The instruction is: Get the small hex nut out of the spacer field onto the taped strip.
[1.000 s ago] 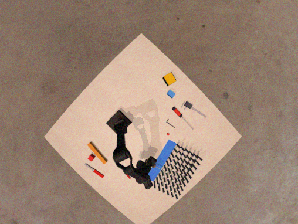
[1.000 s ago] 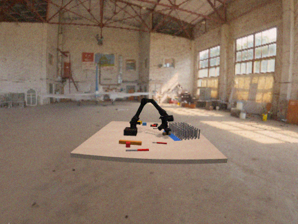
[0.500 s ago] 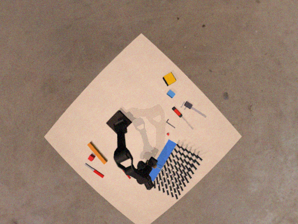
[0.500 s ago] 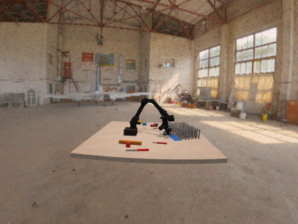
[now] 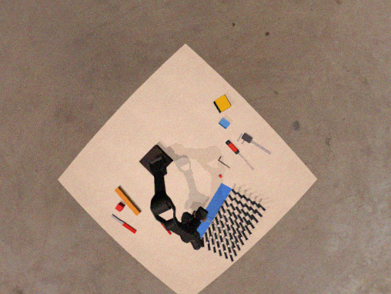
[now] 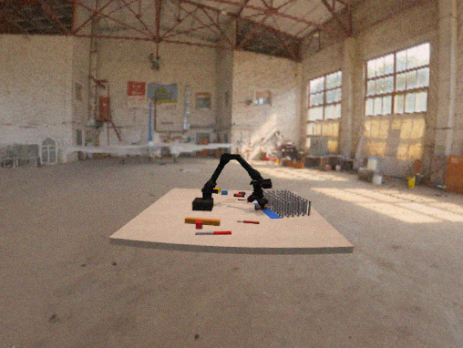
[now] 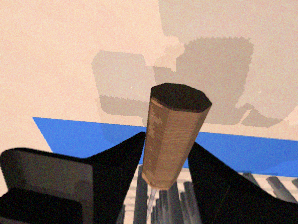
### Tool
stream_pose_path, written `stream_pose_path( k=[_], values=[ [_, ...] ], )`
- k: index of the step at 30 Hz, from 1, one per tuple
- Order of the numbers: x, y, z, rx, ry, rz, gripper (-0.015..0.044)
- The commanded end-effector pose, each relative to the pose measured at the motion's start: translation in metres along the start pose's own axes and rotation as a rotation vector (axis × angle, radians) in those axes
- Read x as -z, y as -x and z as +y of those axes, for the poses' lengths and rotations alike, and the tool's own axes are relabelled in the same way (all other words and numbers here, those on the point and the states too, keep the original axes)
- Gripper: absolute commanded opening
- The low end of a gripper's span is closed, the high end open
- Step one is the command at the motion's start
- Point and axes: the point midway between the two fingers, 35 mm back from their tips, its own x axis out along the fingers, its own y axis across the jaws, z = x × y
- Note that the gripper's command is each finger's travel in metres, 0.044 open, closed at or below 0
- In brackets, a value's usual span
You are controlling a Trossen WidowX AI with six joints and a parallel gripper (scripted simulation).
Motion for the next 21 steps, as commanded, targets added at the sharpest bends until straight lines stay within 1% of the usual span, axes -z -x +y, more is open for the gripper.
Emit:
stream_pose_path(
  k=[1, 12, 21],
  values=[
    [0.004, -0.001, 0.002, -0.004, -0.002, 0.001, 0.0],
    [0.008, -0.003, 0.002, -0.004, -0.002, 0.001, 0.0],
    [0.006, -0.013, 0.003, -0.004, -0.002, 0.002, 0.0]
  ],
)
